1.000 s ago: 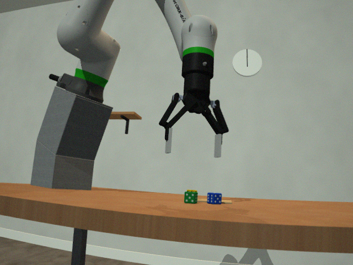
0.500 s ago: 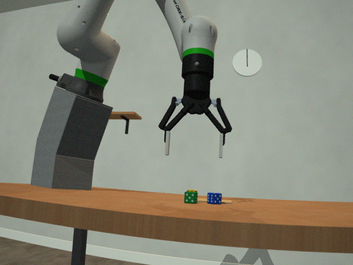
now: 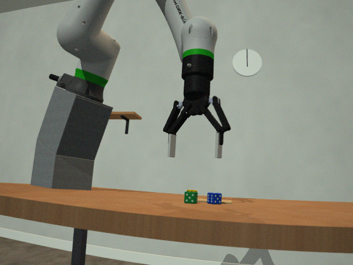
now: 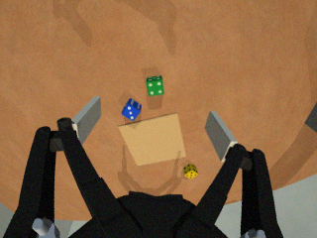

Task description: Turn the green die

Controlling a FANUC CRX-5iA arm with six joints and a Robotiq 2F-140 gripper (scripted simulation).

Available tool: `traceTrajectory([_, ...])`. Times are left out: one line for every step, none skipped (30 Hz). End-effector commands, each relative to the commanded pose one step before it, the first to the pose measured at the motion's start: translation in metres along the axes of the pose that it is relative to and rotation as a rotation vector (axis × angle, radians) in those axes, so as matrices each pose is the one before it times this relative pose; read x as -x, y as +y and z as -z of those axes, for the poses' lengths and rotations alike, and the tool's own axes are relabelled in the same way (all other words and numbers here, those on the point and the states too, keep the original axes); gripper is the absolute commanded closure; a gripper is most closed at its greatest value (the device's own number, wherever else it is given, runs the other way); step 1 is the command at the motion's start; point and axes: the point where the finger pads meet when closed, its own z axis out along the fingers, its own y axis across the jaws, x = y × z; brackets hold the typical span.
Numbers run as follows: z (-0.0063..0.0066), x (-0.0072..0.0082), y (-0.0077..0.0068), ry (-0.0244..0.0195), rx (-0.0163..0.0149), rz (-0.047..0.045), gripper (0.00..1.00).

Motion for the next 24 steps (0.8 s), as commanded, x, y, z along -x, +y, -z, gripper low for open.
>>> traceTrajectory([-0.00057,0.00013,-0.00021,0.03110,-0.02015,-0.10752,0.00])
traceTrajectory([-0.00013,0.00000,0.00000,-0.00002,0.00001,-0.01898,0.00])
traceTrajectory([-0.00058,-0.00001,-0.00001,-0.00010,0.00006,-0.08734,0.00])
traceTrajectory([-0.00023,0.00000,0.00000,-0.00004,0.00003,-0.03434,0.00])
traceTrajectory([-0.00017,0.00000,0.00000,-0.00003,0.00002,-0.02510,0.00])
traceTrajectory([-0.00017,0.00000,0.00000,-0.00003,0.00002,-0.02510,0.00])
traceTrajectory([-0.00023,0.00000,0.00000,-0.00004,0.00003,-0.03441,0.00])
traceTrajectory([-0.00022,0.00000,0.00000,-0.00004,0.00003,-0.03242,0.00])
traceTrajectory([-0.00010,0.00000,0.00000,-0.00002,0.00001,-0.01474,0.00])
traceTrajectory([-0.00033,0.00000,0.00000,-0.00005,0.00005,-0.04903,0.00])
traceTrajectory([-0.00020,0.00000,0.00000,-0.00003,0.00003,-0.02942,0.00])
traceTrajectory([-0.00021,0.00000,0.00000,-0.00003,0.00003,-0.03172,0.00])
traceTrajectory([-0.00021,0.00000,0.00000,-0.00003,0.00004,-0.03124,0.00])
traceTrajectory([-0.00008,0.00000,0.00000,-0.00001,0.00001,-0.01223,0.00])
traceTrajectory([-0.00035,0.00000,0.00000,-0.00005,0.00006,-0.05161,0.00])
traceTrajectory([-0.00014,0.00000,0.00000,-0.00002,0.00002,-0.02020,0.00])
traceTrajectory([0.00000,0.00000,0.00000,0.00000,0.00000,0.00000,0.00])
traceTrajectory([0.00000,0.00000,0.00000,0.00000,0.00000,0.00000,0.00])
traceTrajectory([-0.00046,0.00000,0.00000,-0.00006,0.00009,-0.06830,0.00])
traceTrajectory([-0.00037,0.00000,0.00000,-0.00004,0.00008,-0.05560,0.00])
traceTrajectory([-0.00006,0.00000,0.00000,-0.00001,0.00001,-0.00910,0.00])
traceTrajectory([-0.00029,0.00000,0.00000,-0.00003,0.00006,-0.04290,0.00])
traceTrajectory([-0.00012,0.00000,0.00000,-0.00001,0.00003,-0.01811,0.00])
traceTrajectory([-0.00029,0.00000,0.00000,-0.00003,0.00006,-0.04295,0.00])
